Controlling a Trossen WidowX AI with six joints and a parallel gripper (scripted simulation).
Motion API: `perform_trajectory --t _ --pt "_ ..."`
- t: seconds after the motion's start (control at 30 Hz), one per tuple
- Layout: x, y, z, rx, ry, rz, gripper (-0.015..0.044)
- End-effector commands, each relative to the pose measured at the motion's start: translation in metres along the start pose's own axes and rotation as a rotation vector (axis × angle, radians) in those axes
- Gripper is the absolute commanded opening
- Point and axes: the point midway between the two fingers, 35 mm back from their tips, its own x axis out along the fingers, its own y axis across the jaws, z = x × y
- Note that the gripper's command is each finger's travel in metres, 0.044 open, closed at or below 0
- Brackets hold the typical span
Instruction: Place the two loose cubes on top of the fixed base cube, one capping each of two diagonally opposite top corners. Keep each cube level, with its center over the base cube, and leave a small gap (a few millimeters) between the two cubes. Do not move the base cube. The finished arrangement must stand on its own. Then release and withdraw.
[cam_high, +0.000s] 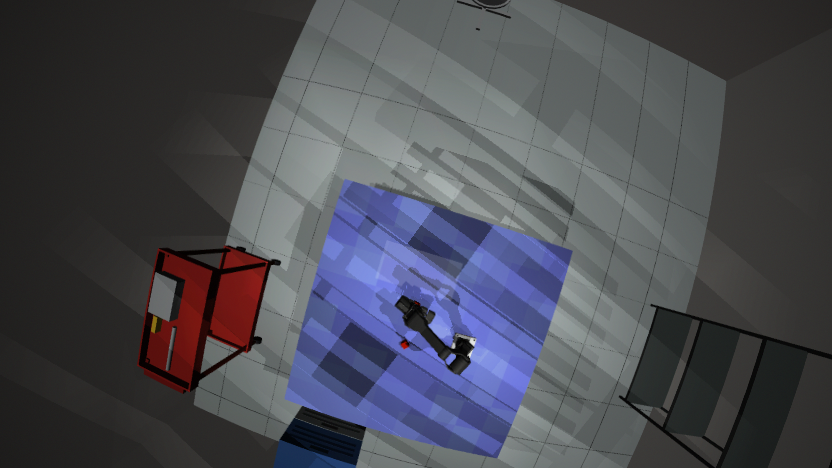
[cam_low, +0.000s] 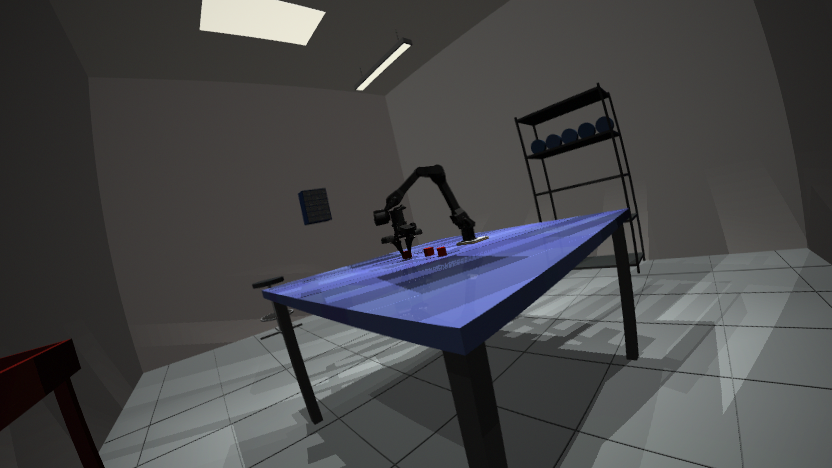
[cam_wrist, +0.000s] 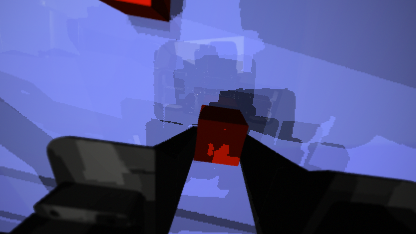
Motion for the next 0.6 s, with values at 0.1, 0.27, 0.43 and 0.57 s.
perform_trajectory --t 0.1,0.27,0.43,0.57 --pt "-0.025 -0.006 -0.001 0.005 0.000 -0.014 0.0105" --pt "-0.041 -0.006 -0.001 0.005 0.000 -0.014 0.0105" --pt "-0.057 -0.006 -0.001 0.005 0.000 -0.014 0.0105" --pt "-0.070 -0.005 -0.001 0.005 0.000 -0.014 0.0105"
